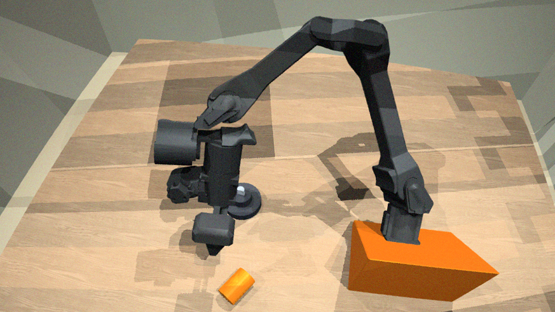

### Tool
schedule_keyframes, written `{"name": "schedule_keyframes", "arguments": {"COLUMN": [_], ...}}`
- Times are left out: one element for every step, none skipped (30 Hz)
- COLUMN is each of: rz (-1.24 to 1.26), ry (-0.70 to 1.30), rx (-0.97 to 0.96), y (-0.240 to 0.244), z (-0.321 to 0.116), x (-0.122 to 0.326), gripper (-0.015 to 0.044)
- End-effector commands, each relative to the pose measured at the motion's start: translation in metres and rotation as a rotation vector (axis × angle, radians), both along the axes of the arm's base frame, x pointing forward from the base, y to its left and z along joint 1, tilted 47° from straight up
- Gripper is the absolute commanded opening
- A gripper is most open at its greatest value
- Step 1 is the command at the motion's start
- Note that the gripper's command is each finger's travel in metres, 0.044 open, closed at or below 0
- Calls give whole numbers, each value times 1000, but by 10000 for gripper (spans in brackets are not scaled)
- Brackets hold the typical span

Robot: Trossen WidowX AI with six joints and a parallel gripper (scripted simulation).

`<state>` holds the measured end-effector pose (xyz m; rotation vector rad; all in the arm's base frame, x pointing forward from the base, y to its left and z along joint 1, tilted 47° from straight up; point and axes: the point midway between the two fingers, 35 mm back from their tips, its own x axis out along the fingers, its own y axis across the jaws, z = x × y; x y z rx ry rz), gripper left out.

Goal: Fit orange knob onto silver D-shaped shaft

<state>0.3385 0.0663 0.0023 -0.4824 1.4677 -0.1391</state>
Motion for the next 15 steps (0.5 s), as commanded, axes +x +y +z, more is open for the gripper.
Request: {"name": "schedule_keyframes", "arguments": {"rz": [295, 369, 444, 518, 581, 618, 630, 630, 630, 630, 630, 630, 630, 630, 630], "ry": [251, 315, 378, 443, 497, 529, 540, 540, 540, 540, 540, 540, 540, 540, 540], "rx": [-210, -263, -316, -370, -415, -443, -452, -452, -452, -452, -452, -452, -452, -452, -452], "y": [23, 28, 33, 38, 41, 44, 44, 44, 44, 44, 44, 44, 44, 43, 40], "z": [-33, -40, -47, -54, -60, -63, -64, -64, -64, -64, -64, -64, -64, -65, -68], "x": [-20, -25, -30, -35, -40, -42, -43, -43, -43, -43, -43, -43, -43, -43, -43], "gripper": [440, 440, 440, 440, 440, 440, 440, 440, 440, 440, 440, 440, 440, 440, 440]}}
